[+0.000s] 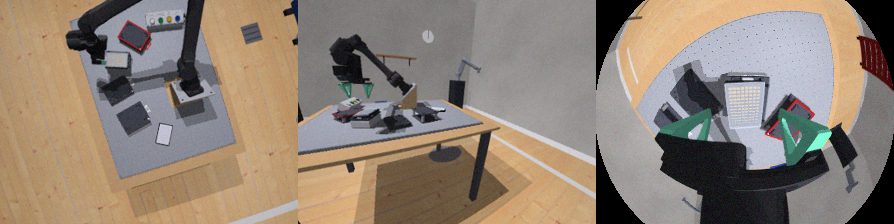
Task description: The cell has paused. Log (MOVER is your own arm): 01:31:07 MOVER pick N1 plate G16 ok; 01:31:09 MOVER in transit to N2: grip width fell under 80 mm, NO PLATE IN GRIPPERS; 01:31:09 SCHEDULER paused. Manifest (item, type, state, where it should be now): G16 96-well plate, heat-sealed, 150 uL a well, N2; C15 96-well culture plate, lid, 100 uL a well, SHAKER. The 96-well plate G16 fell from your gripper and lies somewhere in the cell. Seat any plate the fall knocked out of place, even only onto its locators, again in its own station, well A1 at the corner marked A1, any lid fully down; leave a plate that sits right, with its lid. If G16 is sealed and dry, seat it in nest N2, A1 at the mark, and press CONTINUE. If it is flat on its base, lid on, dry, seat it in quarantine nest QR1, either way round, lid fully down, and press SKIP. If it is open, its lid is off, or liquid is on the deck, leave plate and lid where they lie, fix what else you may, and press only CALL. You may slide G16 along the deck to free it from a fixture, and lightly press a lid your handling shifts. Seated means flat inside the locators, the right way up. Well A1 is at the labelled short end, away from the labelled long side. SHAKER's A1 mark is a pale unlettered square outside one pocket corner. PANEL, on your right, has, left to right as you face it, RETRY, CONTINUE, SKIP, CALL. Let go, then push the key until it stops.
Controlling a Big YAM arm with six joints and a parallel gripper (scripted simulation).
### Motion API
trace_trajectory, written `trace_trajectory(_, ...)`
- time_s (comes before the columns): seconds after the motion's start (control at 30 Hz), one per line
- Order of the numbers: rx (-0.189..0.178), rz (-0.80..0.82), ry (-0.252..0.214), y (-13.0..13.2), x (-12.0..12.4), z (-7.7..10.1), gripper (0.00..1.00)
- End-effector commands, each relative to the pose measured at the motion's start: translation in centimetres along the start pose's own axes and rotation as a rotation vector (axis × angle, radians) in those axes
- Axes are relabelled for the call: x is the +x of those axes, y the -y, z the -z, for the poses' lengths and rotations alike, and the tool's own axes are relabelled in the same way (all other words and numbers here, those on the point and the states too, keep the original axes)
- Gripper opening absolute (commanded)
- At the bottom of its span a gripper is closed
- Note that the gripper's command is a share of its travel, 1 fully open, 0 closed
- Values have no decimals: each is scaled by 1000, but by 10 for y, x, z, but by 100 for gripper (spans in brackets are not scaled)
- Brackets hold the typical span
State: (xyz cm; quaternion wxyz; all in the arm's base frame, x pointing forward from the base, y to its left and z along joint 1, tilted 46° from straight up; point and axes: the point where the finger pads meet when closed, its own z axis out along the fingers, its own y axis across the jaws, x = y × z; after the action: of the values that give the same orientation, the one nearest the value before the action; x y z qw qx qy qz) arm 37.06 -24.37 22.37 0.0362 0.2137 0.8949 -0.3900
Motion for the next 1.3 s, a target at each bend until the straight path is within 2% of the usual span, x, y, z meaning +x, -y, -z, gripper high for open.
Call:
trace_trajectory(0.0, -5, 4, 20, -3, 15, 16, 100)
trace_trajectory(0.97, -5, 5, 12, -13, 142, 58, 100)
trace_trajectory(1.03, -5, 5, 12, -13, 142, 58, 100)
trace_trajectory(1.2, -7, 6, 9, -11, 162, 64, 100)
trace_trajectory(1.27, -9, -10, 15, -8, 152, 66, 100)
